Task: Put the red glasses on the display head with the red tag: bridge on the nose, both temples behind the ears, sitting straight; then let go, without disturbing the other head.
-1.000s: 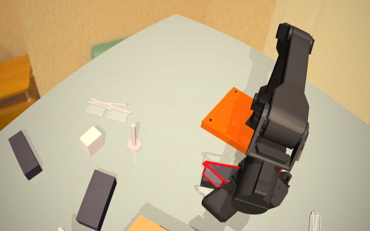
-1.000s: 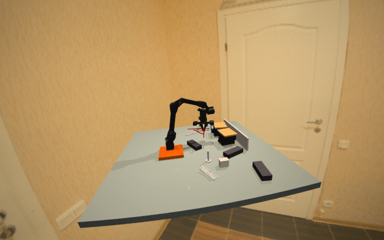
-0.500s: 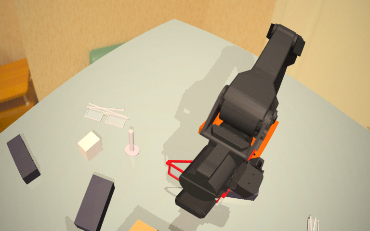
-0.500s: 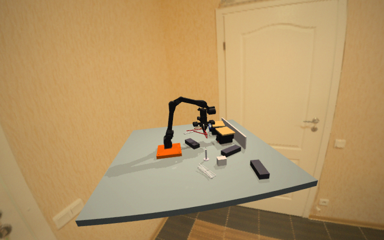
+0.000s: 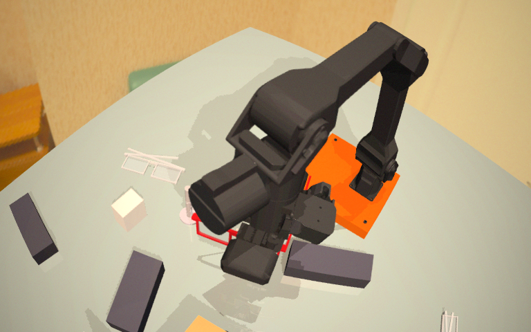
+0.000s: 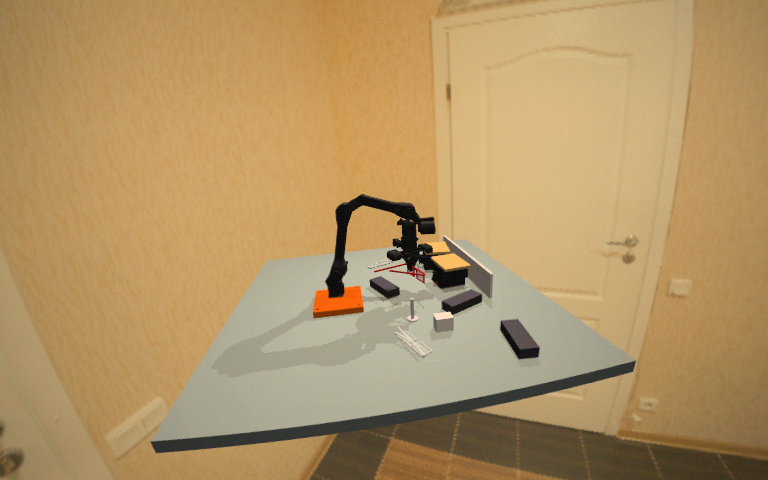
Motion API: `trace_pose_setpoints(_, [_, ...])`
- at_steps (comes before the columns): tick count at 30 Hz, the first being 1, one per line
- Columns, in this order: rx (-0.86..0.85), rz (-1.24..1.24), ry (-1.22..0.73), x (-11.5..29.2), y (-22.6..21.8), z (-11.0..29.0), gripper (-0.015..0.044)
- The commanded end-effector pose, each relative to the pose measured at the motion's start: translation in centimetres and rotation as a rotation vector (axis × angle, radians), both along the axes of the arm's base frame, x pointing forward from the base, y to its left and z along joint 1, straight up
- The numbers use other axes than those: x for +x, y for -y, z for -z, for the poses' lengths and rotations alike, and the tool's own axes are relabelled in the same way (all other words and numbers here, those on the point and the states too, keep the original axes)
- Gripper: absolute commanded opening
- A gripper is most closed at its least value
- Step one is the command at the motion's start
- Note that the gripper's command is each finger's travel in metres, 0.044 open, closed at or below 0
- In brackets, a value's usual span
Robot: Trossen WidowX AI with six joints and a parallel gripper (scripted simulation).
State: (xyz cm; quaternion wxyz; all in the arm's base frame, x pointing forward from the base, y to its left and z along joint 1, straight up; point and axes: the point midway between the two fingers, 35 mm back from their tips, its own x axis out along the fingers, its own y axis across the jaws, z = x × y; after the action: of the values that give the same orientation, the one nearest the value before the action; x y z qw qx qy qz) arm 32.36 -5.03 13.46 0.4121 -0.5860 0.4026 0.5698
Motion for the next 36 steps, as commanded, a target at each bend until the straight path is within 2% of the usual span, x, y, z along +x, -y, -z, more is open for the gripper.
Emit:
trace_pose_setpoints(1, [-0.002, -0.092, 0.001, -0.4, 2.3, -0.1, 0.0000])
trace_pose_setpoints(22, [-0.020, -0.494, -0.005, -4.2, 11.9, 0.0, 0.0000])
trace_pose_setpoints(30, [-0.021, -0.507, -0.006, -4.3, 12.2, 0.2, 0.0000])
trace_pose_setpoints(36, [-0.021, -0.507, -0.006, -4.2, 12.3, 2.3, 0.0000])
